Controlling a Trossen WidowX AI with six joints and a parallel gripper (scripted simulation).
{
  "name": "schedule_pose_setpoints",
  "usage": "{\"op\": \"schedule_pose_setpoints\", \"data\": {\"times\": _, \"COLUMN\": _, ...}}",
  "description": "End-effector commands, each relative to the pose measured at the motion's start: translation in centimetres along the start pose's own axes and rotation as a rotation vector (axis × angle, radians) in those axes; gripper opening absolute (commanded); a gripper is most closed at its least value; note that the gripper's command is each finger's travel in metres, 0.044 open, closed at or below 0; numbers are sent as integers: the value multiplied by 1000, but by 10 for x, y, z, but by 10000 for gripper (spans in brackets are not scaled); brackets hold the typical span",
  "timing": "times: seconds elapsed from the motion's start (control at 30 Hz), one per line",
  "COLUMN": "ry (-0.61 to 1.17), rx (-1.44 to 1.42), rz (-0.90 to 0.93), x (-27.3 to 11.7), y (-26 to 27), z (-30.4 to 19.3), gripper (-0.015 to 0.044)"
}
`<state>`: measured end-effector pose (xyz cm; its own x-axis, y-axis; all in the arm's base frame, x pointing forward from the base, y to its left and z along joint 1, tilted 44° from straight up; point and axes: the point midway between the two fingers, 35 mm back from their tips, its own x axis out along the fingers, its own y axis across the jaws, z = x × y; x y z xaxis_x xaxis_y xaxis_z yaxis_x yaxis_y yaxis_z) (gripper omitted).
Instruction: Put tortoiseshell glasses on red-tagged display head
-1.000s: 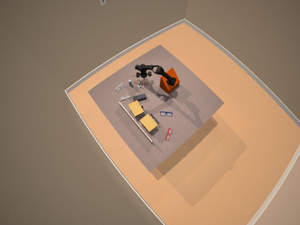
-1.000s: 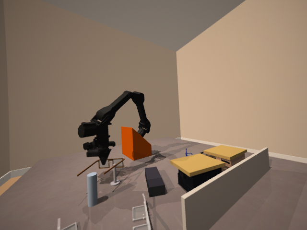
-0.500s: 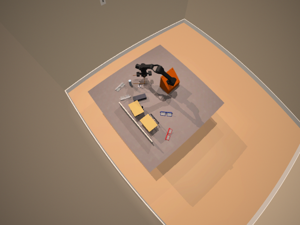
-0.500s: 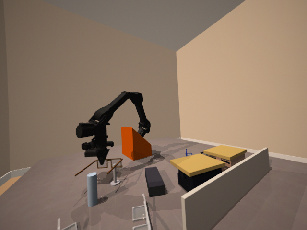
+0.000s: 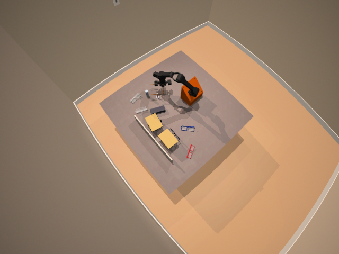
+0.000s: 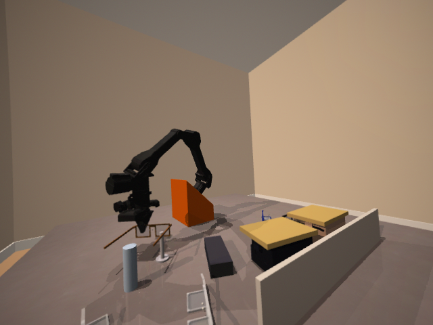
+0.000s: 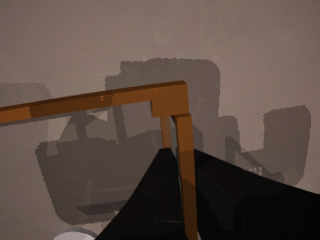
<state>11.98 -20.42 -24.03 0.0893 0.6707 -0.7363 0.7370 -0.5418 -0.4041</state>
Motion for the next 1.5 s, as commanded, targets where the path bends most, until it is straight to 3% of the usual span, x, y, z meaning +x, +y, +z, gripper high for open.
{"op": "schedule_pose_setpoints", "data": {"times": 0.0, "ry": -5, "rx": -3, "rz": 2, "x": -1, "y": 1, "z": 1, "gripper": 0}}
{"op": "schedule_pose_setpoints", "data": {"times": 0.8, "ry": -4, "rx": -3, "rz": 2, "x": -3, "y": 1, "z": -10, "gripper": 0}}
{"op": "schedule_pose_setpoints", "data": {"times": 1.1, "ry": -6, "rx": -2, "rz": 2, "x": -60, "y": 1, "z": -13, "gripper": 0}}
{"op": "schedule_pose_setpoints", "data": {"times": 1.47, "ry": -78, "rx": 7, "rz": -1, "x": -76, "y": 9, "z": -34, "gripper": 0}}
